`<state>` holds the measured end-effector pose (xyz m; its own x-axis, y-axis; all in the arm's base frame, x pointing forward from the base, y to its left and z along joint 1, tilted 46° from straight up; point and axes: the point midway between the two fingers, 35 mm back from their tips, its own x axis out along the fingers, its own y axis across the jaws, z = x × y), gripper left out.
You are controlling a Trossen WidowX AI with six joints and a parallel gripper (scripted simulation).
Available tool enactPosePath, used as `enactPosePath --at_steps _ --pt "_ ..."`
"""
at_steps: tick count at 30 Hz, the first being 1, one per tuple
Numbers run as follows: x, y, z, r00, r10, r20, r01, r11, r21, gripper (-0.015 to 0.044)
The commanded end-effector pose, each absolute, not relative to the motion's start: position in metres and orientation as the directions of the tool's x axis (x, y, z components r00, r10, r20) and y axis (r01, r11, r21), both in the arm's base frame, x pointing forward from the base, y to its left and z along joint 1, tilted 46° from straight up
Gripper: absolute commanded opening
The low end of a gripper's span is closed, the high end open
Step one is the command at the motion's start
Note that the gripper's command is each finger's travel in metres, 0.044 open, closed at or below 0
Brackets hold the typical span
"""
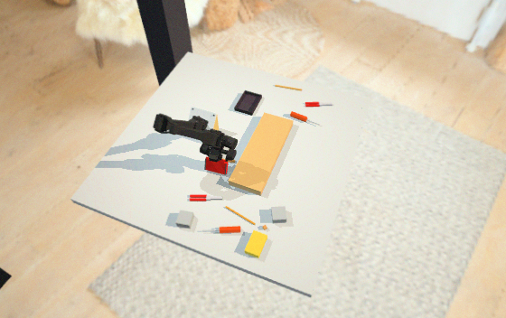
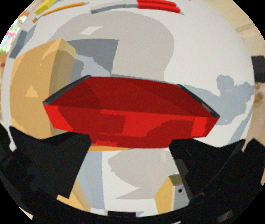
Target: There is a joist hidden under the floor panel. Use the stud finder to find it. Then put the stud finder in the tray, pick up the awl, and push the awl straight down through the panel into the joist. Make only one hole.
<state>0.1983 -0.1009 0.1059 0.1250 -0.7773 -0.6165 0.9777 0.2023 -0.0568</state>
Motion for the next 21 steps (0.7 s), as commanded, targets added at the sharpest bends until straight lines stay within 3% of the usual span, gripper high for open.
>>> enactPosePath --at_steps 1,21 --pt "0.201 -0.097 0.111 0.133 -0.775 -0.617 0.978 0.203 -0.044 0.0" --pt "0.198 -0.078 0.128 0.132 -0.774 -0.62 0.978 0.203 -0.045 0.0"
